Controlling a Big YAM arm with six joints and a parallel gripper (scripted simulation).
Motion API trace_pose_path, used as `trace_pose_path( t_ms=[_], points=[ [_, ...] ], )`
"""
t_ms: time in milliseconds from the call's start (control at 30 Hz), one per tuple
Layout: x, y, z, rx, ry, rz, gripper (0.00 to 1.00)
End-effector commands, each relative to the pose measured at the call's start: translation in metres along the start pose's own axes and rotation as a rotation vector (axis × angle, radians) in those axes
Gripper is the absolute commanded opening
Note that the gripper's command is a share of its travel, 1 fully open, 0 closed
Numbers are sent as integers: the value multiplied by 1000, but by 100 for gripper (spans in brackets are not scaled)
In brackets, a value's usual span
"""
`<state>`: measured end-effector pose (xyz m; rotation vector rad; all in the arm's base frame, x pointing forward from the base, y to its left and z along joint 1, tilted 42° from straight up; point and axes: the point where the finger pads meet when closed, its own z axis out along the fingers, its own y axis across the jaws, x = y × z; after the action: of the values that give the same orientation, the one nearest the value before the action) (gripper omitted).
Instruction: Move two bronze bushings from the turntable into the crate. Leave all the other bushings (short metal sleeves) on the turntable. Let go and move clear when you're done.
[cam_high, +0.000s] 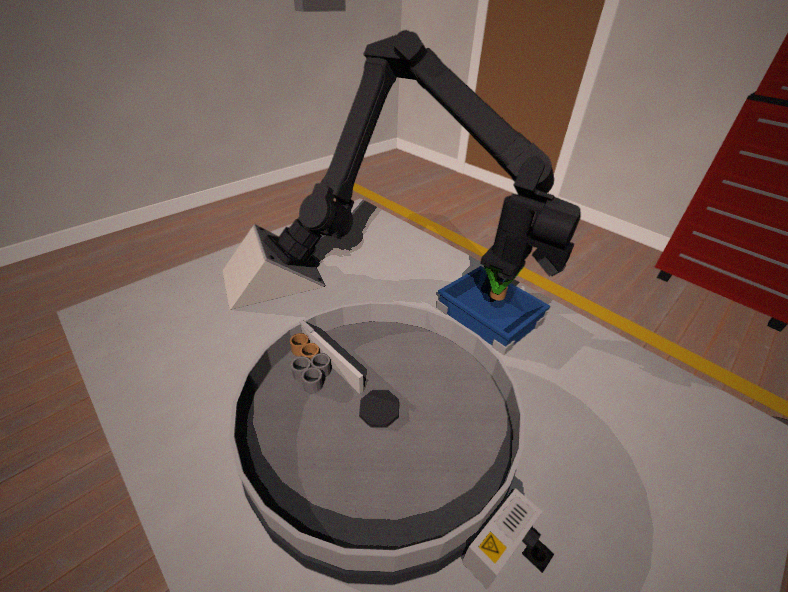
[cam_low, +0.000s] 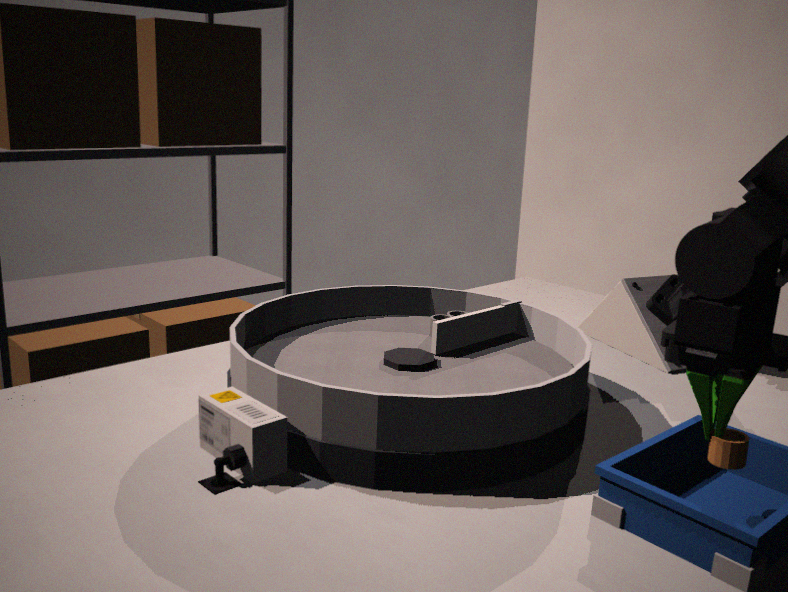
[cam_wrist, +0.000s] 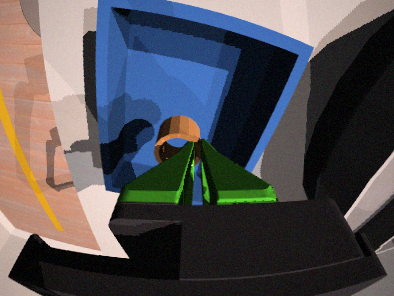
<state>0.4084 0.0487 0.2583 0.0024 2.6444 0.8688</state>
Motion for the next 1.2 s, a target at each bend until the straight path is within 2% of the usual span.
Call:
trace_pose_path(
  t_ms=[0,1167],
  points=[
    [-4,2,-14,7,-40,2,0],
    [5,0,-6,5,-33,-2,0]
  ],
)
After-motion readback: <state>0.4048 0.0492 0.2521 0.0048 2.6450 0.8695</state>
